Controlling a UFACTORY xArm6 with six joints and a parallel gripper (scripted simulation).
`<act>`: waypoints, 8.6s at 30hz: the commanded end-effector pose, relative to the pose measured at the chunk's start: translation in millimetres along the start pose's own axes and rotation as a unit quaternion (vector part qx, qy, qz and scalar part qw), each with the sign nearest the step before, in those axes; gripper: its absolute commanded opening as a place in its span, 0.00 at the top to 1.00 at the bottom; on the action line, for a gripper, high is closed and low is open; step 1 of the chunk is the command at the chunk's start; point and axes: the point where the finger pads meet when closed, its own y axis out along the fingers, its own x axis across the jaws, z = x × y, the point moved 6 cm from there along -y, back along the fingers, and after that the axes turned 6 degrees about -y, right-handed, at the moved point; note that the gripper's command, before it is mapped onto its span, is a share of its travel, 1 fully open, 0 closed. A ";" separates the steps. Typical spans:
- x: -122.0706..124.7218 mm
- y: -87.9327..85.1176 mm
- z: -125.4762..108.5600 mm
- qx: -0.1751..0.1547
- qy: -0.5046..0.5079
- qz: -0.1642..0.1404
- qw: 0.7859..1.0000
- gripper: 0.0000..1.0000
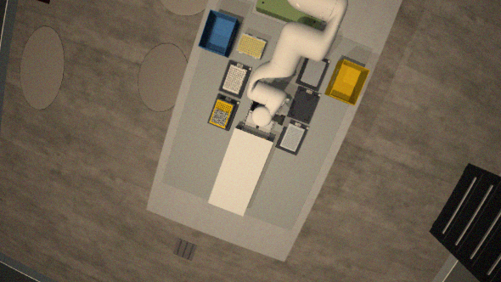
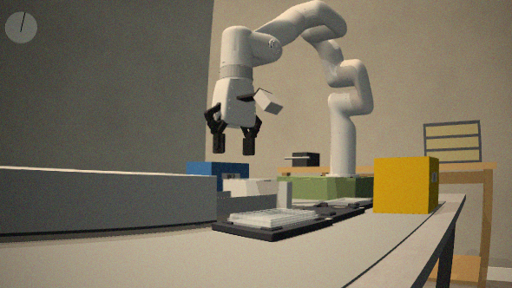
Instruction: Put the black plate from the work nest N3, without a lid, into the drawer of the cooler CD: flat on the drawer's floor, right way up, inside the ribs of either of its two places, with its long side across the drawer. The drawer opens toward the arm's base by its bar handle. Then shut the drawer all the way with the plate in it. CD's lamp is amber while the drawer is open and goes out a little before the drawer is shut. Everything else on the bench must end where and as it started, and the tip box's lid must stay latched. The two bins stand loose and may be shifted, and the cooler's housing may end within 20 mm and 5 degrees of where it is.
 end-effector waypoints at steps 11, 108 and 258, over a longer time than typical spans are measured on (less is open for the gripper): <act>1.3 -23.8 -0.1 0.000 0.000 -0.003 1.000 0.00; -144.8 15.8 15.2 0.000 0.000 -0.002 1.000 1.00; -78.9 88.9 8.3 0.000 0.000 -0.002 1.000 1.00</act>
